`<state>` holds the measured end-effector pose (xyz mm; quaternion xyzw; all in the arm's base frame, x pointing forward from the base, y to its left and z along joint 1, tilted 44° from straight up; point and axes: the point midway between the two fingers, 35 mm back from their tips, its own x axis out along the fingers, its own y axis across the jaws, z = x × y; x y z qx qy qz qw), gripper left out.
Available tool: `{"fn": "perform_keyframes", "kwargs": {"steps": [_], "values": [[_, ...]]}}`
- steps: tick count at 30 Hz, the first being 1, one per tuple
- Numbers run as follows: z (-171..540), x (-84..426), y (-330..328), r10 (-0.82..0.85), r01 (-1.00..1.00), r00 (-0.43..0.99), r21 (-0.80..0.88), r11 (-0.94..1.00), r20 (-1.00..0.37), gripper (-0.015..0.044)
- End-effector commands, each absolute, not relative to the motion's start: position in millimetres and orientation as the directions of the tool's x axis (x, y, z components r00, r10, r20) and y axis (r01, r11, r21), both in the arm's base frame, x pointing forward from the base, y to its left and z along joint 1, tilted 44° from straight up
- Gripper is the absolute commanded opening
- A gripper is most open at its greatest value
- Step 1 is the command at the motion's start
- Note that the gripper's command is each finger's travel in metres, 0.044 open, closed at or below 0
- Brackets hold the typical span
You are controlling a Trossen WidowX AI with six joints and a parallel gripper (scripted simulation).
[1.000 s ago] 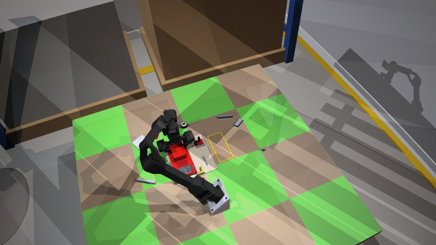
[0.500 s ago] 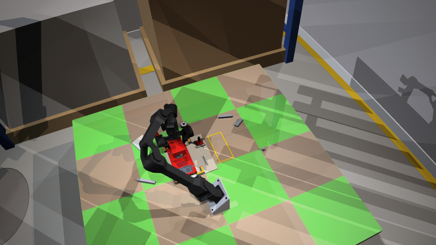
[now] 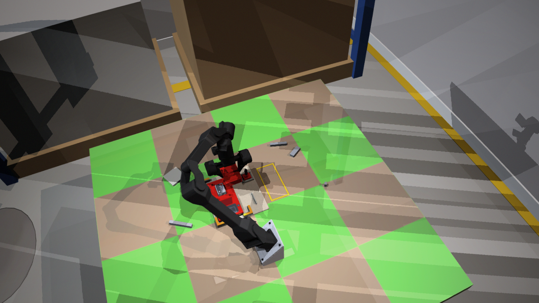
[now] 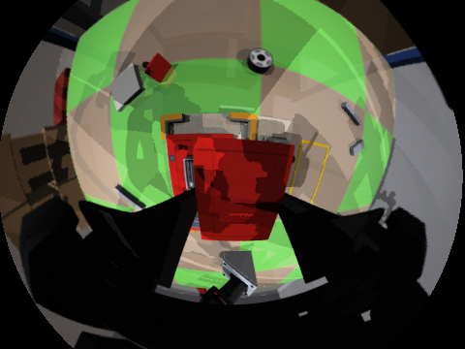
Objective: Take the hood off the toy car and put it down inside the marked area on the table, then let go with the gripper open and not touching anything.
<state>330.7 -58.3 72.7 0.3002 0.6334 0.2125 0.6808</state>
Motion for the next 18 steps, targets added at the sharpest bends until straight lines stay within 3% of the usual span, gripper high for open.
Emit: {"fn": "perform_keyframes", "kwargs": {"steps": [1, 18], "values": [[55, 330, -84, 0.659, 0.085, 0.114, 0.668, 0.739, -0.744, 0.0], [-17, 298, -162, 0.661, 0.081, 0.11, 0.67, 0.738, -0.742, 0.0]]}}
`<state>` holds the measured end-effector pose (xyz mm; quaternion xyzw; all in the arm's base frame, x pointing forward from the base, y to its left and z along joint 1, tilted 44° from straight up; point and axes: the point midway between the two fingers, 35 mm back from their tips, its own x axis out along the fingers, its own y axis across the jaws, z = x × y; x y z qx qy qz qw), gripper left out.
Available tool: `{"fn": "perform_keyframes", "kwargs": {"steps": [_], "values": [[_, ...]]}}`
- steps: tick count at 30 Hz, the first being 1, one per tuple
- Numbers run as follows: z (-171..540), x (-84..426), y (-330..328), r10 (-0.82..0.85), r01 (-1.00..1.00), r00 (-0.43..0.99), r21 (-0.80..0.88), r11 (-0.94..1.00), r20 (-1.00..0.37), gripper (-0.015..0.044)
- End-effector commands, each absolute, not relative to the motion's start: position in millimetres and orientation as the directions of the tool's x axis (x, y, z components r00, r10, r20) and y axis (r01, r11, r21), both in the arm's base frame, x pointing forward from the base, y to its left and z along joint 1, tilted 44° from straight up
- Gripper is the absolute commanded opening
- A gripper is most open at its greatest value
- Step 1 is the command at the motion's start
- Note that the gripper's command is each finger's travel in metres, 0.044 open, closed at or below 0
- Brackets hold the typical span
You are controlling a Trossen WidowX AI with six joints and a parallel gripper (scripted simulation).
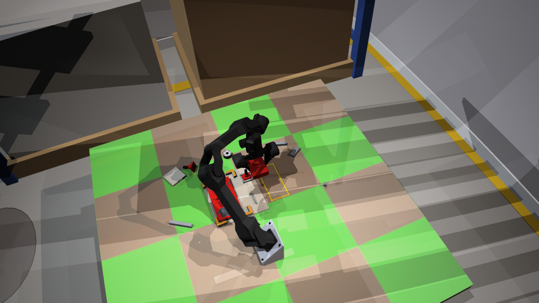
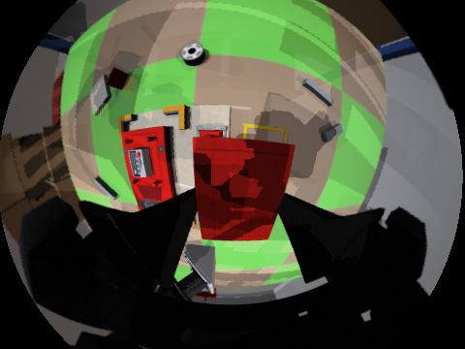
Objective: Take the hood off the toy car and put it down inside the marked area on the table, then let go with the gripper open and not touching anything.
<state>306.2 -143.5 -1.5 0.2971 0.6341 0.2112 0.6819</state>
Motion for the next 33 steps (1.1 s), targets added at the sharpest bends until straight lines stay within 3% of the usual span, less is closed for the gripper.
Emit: {"fn": "perform_keyframes", "kwargs": {"steps": [1, 33], "values": [[-21, 295, -166, 0.662, 0.08, 0.11, 0.671, 0.737, -0.741, 0.0], [-54, 285, -171, 0.668, 0.076, 0.111, 0.677, 0.732, -0.736, 0.0]]}}
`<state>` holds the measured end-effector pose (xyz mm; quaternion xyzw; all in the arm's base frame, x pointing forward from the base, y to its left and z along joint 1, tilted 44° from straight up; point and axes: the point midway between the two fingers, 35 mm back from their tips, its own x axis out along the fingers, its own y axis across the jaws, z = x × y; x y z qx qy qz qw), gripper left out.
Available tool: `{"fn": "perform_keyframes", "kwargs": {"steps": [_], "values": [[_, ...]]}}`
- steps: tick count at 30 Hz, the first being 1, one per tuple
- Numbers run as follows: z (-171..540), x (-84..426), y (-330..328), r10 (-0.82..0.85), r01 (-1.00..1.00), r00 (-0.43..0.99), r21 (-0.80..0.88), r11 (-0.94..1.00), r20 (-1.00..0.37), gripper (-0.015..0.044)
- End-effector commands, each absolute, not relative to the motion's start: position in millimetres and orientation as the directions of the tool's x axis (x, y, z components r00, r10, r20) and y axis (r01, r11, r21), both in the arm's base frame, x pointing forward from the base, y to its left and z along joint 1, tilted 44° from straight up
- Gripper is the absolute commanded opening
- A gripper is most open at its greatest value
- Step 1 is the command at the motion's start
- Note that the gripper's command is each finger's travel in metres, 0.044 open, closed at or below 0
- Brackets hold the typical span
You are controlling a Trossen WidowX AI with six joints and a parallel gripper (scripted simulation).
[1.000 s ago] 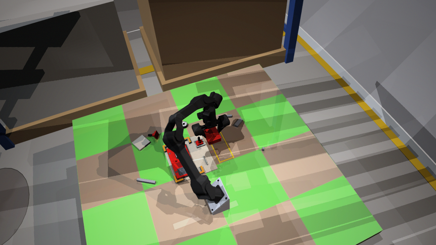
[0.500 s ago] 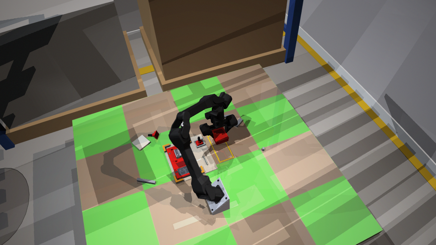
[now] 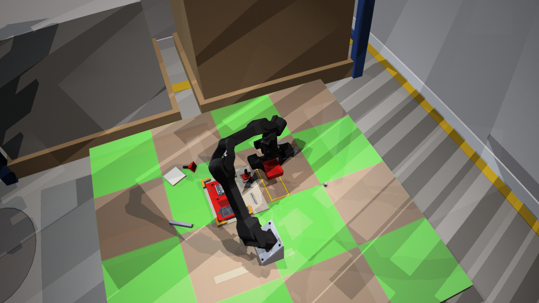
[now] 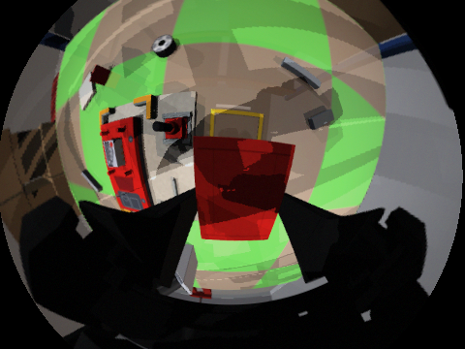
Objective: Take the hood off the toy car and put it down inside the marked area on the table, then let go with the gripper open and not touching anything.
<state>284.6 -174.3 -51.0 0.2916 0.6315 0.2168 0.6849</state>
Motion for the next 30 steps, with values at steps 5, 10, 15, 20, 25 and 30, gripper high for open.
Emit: {"fn": "perform_keyframes", "kwargs": {"steps": [5, 10, 15, 20, 25, 30], "values": [[-57, 285, -169, 0.668, 0.076, 0.111, 0.677, 0.732, -0.736, 0.0], [-60, 286, -166, 0.668, 0.076, 0.111, 0.677, 0.732, -0.736, 0.0], [-64, 287, -163, 0.668, 0.076, 0.111, 0.677, 0.732, -0.736, 0.0], [-67, 287, -160, 0.668, 0.076, 0.111, 0.677, 0.732, -0.735, 0.0], [-70, 288, -157, 0.668, 0.076, 0.111, 0.677, 0.732, -0.735, 0.0], [-73, 288, -154, 0.669, 0.076, 0.111, 0.677, 0.732, -0.735, 0.0]]}}
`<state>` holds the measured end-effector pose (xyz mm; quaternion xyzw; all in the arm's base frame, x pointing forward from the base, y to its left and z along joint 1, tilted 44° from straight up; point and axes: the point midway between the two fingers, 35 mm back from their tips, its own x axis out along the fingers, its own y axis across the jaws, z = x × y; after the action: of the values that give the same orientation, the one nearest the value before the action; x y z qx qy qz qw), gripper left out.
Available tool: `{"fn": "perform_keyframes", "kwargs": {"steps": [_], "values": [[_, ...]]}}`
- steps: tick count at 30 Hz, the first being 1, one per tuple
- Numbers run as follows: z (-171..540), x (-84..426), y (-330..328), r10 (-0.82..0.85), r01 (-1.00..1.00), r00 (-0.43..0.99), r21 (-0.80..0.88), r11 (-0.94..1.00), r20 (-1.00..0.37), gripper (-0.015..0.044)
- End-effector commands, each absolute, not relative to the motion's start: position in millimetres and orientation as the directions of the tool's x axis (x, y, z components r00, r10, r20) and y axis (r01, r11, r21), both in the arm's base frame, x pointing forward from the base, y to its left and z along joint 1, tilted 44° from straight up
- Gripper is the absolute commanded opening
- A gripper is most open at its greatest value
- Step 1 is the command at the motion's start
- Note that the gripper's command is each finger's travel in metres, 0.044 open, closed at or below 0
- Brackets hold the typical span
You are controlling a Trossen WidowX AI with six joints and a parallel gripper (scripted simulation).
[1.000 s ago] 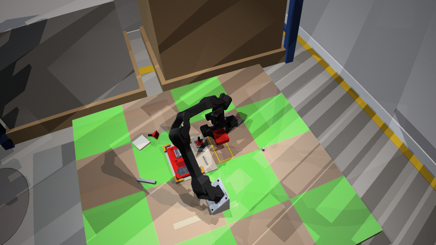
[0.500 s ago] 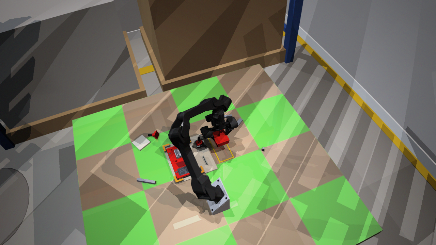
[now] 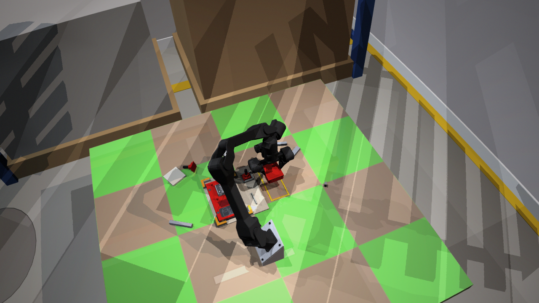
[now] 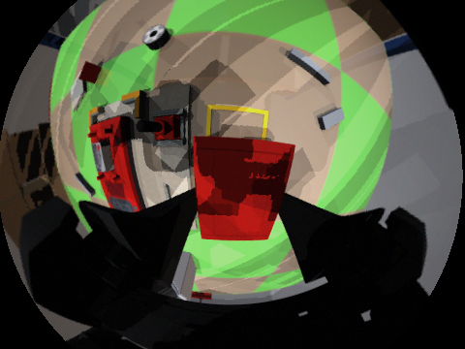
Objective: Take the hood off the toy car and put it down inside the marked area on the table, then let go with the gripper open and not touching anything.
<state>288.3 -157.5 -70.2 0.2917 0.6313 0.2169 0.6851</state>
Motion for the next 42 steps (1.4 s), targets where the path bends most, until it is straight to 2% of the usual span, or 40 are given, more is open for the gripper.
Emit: {"fn": "perform_keyframes", "kwargs": {"steps": [1, 42], "values": [[-74, 288, -154, 0.669, 0.076, 0.111, 0.677, 0.732, -0.735, 0.0], [-97, 290, -130, 0.671, 0.075, 0.111, 0.679, 0.73, -0.733, 0.0]]}}
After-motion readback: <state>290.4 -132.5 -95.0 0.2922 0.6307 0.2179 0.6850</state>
